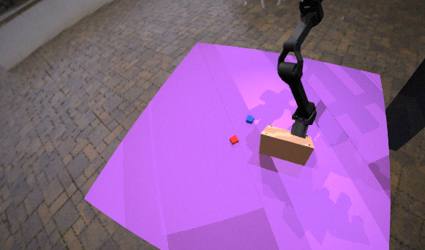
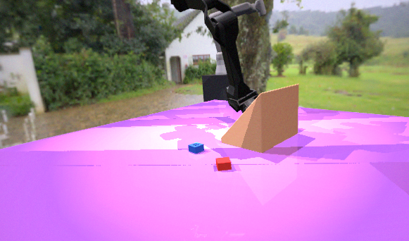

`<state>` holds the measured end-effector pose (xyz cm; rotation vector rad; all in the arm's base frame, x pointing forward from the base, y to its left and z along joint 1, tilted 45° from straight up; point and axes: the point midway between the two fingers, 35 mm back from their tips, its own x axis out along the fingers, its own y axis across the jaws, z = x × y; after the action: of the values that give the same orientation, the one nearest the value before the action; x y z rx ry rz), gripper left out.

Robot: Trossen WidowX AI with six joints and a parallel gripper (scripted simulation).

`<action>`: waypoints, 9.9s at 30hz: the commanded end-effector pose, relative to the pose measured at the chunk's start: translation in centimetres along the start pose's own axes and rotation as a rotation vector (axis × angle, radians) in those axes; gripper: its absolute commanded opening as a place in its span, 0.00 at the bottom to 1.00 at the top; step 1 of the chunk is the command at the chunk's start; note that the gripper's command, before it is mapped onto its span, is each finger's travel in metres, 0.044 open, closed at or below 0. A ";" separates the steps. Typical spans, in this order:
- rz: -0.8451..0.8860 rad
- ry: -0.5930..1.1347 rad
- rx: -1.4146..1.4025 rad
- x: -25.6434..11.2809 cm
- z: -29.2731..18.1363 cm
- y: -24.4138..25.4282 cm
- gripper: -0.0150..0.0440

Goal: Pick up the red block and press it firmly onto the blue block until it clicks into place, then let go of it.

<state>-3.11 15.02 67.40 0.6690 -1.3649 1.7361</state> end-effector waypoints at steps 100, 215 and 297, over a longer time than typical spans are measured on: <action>2.139 -1.456 0.105 -72.8 -16.8 6.2 1.00; 1.900 -1.639 0.125 -67.7 -14.9 8.2 0.25; 1.530 -1.972 -0.029 -69.9 -4.1 11.5 0.63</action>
<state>24.65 -0.97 4.07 1.7563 -3.9800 1.5510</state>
